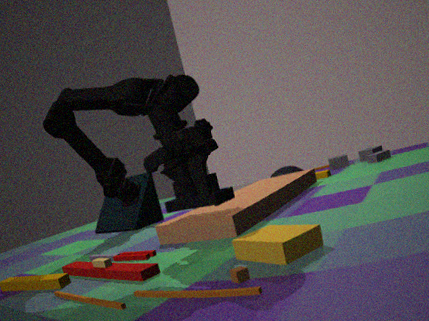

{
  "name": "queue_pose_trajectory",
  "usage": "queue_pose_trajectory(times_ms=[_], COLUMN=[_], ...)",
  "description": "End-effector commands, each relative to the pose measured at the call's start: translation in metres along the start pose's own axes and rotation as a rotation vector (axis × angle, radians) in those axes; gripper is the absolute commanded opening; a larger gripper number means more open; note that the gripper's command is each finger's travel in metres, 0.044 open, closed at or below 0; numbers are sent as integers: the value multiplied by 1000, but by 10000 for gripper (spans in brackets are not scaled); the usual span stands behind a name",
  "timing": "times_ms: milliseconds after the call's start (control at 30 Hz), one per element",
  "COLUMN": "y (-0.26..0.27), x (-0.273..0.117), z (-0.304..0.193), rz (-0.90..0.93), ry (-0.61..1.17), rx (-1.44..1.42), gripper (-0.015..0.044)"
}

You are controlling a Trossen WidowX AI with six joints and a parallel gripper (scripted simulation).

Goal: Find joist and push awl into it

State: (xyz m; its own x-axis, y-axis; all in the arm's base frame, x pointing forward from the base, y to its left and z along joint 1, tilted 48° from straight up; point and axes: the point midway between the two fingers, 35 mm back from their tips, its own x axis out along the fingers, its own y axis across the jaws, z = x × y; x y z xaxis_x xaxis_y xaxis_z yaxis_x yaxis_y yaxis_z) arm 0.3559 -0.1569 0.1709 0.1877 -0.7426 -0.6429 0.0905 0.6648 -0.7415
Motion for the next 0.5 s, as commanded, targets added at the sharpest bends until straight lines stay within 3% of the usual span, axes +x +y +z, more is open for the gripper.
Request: queue_pose_trajectory(times_ms=[0, 467], y=[0, 1], x=[1, 19], z=[-1, -6], rz=[3, 1], ry=[-10, -11], rx=[-4, -5], gripper=[0, 0])
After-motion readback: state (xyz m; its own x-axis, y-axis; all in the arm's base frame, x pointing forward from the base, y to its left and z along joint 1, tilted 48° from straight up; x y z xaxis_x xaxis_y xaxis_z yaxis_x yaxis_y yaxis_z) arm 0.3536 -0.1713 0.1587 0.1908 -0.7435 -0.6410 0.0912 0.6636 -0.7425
